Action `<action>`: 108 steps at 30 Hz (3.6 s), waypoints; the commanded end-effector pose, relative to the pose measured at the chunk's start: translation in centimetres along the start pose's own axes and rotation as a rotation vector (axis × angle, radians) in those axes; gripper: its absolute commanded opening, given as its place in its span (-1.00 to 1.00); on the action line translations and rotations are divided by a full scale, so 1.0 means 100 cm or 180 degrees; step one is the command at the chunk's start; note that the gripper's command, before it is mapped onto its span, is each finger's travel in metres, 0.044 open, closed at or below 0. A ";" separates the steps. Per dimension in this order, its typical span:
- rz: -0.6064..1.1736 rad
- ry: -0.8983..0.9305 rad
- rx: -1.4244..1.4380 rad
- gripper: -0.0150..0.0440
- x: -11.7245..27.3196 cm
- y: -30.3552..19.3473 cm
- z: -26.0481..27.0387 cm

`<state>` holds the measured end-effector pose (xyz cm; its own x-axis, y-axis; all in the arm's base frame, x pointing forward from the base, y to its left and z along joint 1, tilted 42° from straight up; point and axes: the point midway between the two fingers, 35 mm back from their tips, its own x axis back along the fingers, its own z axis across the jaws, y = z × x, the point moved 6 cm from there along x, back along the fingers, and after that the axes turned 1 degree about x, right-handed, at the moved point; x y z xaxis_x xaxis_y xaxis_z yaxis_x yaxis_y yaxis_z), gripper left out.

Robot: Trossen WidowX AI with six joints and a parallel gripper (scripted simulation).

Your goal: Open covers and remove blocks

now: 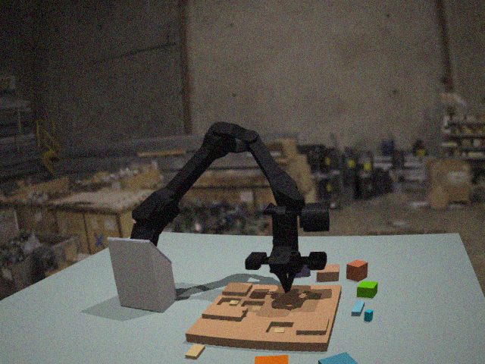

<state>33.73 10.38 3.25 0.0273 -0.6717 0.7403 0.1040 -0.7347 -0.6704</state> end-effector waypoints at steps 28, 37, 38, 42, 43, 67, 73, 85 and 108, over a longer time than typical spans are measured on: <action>0.0004 0.0006 -0.0006 -0.49 0.000 0.007 0.034; 0.0003 0.0008 -0.0005 -0.49 0.000 0.013 0.045; 0.0003 0.0008 -0.0004 -0.49 0.000 0.013 0.046; 0.0003 0.0009 -0.0004 -0.49 0.001 0.015 0.048; 0.0003 0.0009 -0.0004 -0.49 0.001 0.015 0.049; -0.0001 0.0012 -0.0001 -0.49 0.001 0.035 0.068; -0.0002 0.0013 0.0000 -0.49 0.001 0.041 0.072; -0.0006 0.0014 0.0001 -0.49 0.008 0.047 0.075; -0.0013 0.0014 0.0001 -0.49 0.038 0.049 0.076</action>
<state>41.83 5.33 2.74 0.0245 -0.6717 0.7404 0.0981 -0.7354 -0.6705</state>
